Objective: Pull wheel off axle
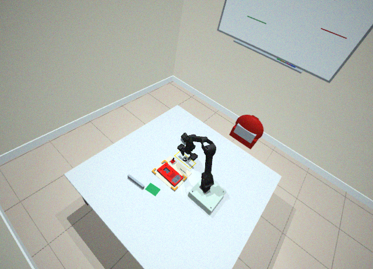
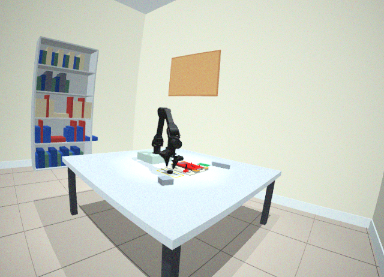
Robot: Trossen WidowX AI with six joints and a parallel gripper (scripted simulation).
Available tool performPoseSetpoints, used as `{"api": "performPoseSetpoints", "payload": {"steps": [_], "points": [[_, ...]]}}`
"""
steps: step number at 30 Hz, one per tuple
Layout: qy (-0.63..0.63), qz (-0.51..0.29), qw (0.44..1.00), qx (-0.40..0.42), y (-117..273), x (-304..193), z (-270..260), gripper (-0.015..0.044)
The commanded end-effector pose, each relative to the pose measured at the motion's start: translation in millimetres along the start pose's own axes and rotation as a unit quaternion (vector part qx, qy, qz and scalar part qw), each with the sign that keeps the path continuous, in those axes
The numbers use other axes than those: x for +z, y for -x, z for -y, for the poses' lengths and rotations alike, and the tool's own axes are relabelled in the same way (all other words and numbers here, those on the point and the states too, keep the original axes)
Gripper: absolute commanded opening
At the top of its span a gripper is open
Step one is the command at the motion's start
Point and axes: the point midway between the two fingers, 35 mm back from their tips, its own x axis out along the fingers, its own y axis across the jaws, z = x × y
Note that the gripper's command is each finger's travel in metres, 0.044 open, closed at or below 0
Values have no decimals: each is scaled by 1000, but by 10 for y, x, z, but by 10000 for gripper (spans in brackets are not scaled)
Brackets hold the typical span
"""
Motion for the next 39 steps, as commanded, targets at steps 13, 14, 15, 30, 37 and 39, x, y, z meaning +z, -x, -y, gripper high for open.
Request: {"api": "performPoseSetpoints", "payload": {"steps": [13, 14, 15, 30, 37, 39], "points": [[0, 6, 1000, 11, 740, -325, 729, 440], [0, 6, 1000, 10, 759, -345, 776, 440], [0, 6, 1000, 10, 764, -351, 791, 440], [0, 6, 1000, 10, 764, -351, 791, 440], [0, 6, 1000, 10, 764, -351, 791, 440], [0, 6, 1000, 10, 764, -351, 791, 440]]}}
